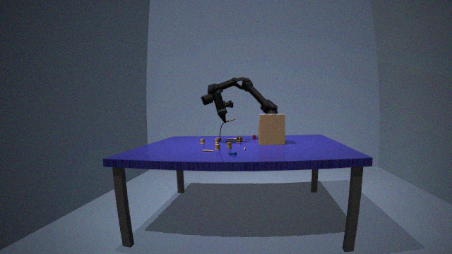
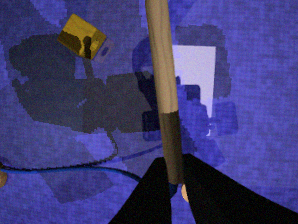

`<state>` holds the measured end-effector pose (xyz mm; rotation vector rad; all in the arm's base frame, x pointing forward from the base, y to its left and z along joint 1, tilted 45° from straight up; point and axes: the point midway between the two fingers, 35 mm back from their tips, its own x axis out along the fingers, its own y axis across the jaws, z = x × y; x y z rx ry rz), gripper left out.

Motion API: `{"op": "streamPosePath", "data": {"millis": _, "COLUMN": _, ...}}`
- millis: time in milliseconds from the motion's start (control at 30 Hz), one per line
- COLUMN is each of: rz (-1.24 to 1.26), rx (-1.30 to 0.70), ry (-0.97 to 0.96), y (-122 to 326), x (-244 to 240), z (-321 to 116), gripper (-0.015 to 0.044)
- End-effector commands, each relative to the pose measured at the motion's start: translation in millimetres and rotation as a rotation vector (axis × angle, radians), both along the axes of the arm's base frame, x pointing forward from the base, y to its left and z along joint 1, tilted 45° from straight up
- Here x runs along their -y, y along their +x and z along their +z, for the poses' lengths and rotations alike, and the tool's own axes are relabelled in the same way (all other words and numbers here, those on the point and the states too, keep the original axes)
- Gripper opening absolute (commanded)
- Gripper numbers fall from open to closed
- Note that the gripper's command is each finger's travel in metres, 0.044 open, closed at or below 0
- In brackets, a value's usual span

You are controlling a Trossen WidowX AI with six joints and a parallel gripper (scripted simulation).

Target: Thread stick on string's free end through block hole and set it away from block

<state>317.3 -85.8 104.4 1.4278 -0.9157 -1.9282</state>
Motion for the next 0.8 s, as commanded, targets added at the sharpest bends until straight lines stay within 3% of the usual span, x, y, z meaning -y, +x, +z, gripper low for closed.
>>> {"op": "streamPosePath", "data": {"millis": 0, "rz": -0.063, "rx": 0.095, "ry": -0.036, "y": 1.5, "x": -0.3, "z": 0.5, "gripper": 0.0000}}
{"op": "streamPosePath", "data": {"millis": 767, "rz": -0.507, "rx": 0.722, "ry": -0.257, "y": 3.4, "x": -0.6, "z": 0.0, "gripper": 0.0000}}
